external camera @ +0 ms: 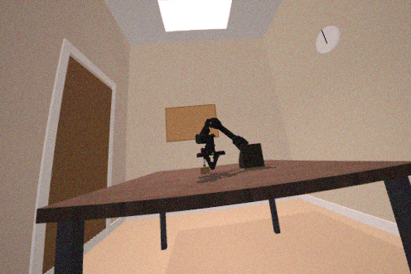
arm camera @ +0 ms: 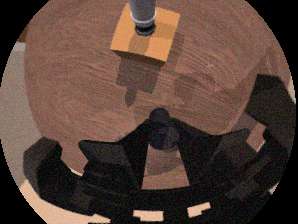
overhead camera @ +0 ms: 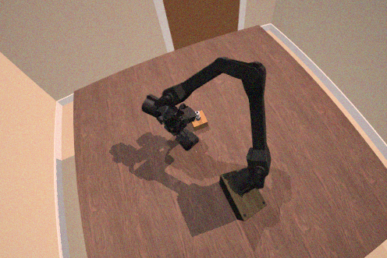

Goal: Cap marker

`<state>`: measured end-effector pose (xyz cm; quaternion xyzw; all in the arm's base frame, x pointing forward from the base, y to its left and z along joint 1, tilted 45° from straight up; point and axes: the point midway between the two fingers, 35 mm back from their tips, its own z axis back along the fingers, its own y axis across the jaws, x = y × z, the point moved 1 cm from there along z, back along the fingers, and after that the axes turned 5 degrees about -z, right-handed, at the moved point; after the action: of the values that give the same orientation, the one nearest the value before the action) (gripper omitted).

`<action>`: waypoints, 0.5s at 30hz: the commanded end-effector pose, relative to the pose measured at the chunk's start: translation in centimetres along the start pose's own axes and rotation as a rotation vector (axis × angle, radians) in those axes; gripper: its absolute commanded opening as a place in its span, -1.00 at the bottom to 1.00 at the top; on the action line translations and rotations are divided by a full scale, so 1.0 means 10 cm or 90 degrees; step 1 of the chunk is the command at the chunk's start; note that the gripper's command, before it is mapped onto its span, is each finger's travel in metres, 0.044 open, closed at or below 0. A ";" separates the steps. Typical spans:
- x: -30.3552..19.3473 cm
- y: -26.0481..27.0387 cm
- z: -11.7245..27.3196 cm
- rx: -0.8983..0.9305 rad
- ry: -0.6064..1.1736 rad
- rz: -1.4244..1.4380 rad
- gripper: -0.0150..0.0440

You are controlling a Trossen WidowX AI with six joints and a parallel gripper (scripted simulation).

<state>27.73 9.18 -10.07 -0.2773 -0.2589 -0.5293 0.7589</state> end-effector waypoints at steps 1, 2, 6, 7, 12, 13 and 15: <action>0.00 0.02 0.14 0.003 0.004 -0.007 -0.49; 0.00 0.02 0.17 0.003 0.004 -0.007 -0.49; 0.00 0.01 0.31 0.003 0.004 -0.007 -0.49; 0.00 0.00 0.34 0.003 0.004 -0.007 -0.49; 0.07 0.03 0.41 0.003 0.004 -0.007 -0.49; 0.11 0.05 0.44 0.003 0.004 -0.007 -0.49; 0.20 0.08 0.49 0.003 0.004 -0.007 -0.49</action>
<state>27.72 11.43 -6.65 -0.2779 -0.2579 -0.5316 0.7574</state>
